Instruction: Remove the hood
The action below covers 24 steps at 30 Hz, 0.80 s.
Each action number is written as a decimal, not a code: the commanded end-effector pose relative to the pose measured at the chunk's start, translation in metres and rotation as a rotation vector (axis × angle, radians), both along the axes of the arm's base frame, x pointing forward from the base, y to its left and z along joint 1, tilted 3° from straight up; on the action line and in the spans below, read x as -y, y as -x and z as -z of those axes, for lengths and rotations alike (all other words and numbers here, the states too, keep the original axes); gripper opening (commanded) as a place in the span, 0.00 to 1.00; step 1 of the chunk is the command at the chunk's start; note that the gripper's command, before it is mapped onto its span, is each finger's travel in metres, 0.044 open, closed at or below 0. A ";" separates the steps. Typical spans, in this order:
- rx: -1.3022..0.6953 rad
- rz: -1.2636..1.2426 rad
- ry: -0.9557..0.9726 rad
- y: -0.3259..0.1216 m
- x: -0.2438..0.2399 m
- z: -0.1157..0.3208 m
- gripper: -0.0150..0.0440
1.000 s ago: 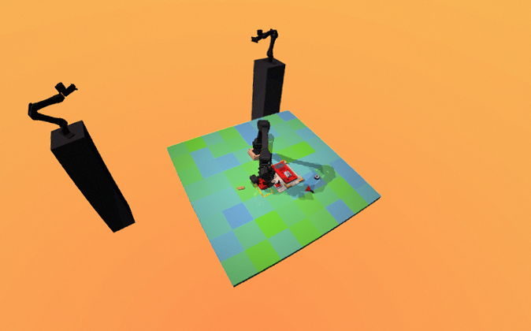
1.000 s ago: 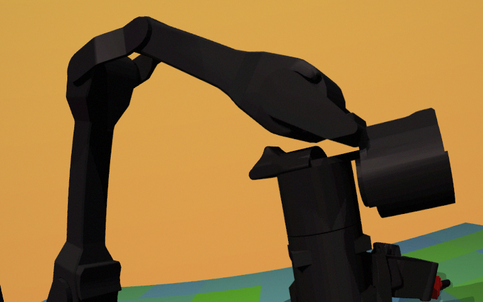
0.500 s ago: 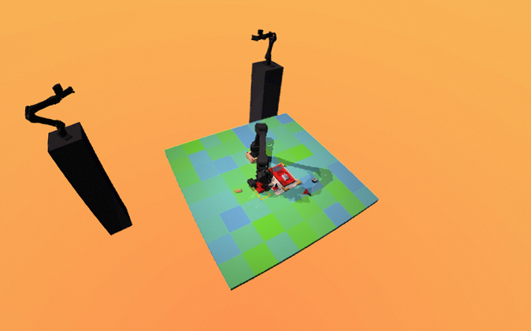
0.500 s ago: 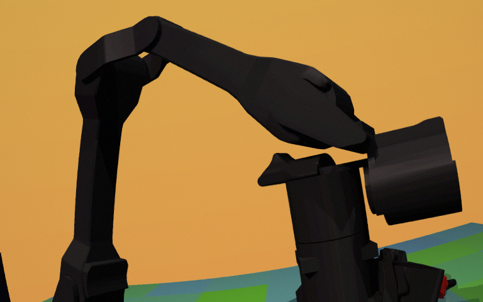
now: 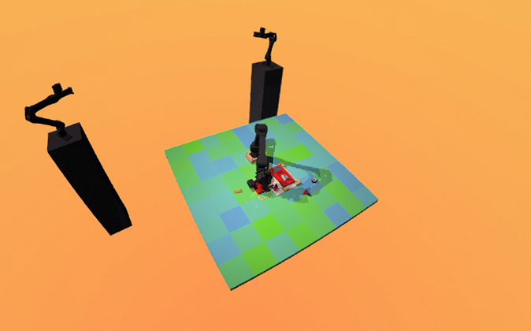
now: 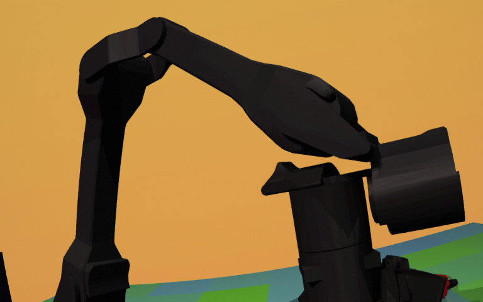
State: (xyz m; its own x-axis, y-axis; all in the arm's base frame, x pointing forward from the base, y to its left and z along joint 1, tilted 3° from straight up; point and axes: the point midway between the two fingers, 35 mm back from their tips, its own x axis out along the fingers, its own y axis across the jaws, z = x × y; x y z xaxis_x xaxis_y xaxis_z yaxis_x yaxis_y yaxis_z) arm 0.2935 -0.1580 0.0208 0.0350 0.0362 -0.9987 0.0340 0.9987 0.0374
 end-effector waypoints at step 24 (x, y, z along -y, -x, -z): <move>0.000 0.000 0.000 0.000 0.000 0.009 0.52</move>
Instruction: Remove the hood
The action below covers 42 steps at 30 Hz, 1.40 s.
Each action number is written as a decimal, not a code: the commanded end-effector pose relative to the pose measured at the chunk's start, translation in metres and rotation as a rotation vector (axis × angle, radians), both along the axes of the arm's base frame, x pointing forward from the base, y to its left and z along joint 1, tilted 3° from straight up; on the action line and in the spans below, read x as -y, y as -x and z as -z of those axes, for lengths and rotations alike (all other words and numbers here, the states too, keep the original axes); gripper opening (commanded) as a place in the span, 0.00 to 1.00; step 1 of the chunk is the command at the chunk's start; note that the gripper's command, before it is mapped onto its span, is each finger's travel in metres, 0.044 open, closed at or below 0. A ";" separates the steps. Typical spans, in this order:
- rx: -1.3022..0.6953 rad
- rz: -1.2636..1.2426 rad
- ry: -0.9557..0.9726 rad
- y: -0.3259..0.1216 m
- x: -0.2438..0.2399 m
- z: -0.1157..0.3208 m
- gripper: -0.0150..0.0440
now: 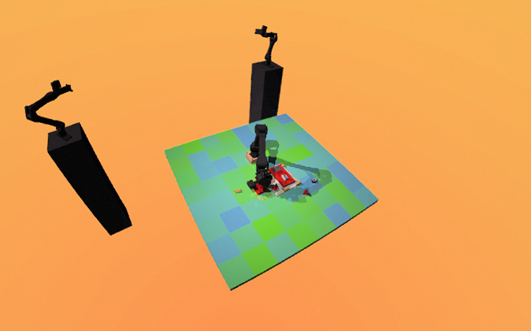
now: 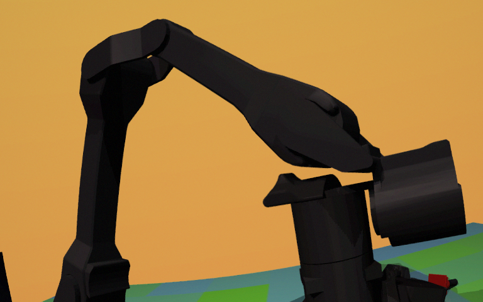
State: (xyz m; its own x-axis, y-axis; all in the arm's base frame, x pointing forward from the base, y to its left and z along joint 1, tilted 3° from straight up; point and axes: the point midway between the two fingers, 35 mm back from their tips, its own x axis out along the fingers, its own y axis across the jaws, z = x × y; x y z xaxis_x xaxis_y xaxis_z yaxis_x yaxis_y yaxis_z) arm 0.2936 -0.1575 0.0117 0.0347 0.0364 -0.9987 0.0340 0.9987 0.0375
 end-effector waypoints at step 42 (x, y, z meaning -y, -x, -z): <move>-0.001 0.000 -0.003 0.002 0.003 -0.072 1.00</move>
